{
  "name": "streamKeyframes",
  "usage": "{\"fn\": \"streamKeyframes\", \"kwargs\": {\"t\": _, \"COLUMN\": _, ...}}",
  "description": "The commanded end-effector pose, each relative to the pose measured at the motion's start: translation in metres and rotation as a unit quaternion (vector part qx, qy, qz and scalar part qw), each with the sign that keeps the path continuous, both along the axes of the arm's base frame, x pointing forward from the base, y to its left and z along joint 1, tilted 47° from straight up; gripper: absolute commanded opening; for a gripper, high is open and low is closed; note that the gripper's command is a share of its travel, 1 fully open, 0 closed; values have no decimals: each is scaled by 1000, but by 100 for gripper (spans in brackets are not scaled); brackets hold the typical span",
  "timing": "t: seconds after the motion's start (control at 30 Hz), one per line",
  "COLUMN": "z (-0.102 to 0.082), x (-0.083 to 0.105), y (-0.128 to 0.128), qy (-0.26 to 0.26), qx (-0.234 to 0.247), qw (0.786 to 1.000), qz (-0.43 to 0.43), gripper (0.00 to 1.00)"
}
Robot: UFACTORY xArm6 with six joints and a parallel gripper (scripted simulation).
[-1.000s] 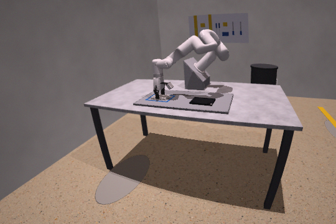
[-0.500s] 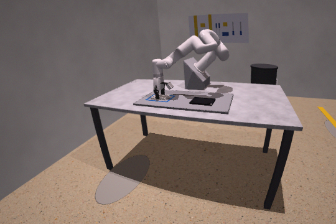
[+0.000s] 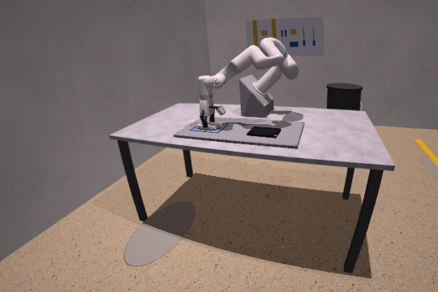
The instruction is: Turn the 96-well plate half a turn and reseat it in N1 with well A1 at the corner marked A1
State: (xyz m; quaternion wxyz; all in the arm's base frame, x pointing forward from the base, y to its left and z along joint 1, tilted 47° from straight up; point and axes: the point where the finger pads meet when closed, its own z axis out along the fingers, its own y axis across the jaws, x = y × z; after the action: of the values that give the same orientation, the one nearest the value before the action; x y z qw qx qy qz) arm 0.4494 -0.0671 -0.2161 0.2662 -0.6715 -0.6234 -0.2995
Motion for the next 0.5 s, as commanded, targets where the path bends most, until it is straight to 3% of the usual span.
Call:
{"fn": "streamKeyframes", "kwargs": {"t": 0.0, "z": 3, "x": 1, "y": -4, "qy": -1, "qx": -1, "qw": 1000, "qz": -1, "gripper": 0}}
{"fn": "streamKeyframes", "kwargs": {"t": 0.47, "z": 8, "x": 1, "y": -9, "qy": -1, "qx": -1, "qw": 1000, "qz": -1, "gripper": 0}}
